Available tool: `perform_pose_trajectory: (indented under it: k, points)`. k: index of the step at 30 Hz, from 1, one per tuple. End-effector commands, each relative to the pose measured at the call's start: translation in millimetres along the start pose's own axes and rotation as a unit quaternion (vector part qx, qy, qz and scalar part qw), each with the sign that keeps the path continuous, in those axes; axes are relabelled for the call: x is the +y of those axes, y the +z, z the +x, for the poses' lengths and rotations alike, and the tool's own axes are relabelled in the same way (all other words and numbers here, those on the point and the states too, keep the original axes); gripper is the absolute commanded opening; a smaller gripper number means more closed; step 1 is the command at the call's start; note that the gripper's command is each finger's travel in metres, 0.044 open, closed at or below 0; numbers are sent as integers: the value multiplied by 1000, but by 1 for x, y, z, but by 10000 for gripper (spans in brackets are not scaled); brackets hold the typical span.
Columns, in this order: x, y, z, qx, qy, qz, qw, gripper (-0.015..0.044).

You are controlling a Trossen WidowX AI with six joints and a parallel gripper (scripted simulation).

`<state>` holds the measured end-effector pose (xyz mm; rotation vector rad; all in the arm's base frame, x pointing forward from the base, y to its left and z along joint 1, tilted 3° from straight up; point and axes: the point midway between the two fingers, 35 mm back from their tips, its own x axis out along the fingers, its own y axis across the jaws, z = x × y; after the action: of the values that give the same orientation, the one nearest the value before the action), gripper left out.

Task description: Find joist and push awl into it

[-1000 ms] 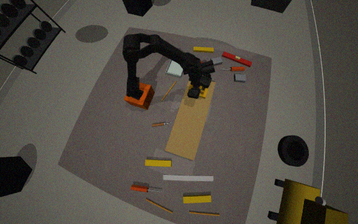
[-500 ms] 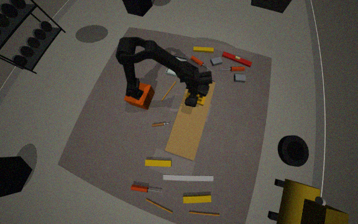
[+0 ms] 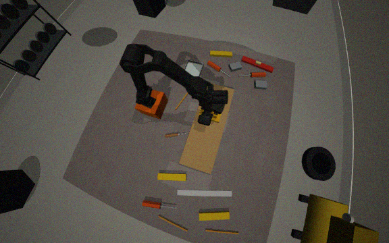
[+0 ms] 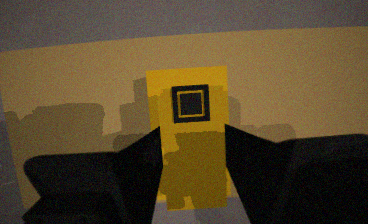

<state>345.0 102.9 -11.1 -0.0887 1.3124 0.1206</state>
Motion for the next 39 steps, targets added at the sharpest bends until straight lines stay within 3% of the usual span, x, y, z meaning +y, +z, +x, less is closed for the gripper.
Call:
perform_pose_trajectory:
  k: [1, 39]
  points:
    - [-15, -1, 0, 1, -1, -1, 1000, 0]
    - [-146, 0, -1, 1, -7, -3, 1000, 0]
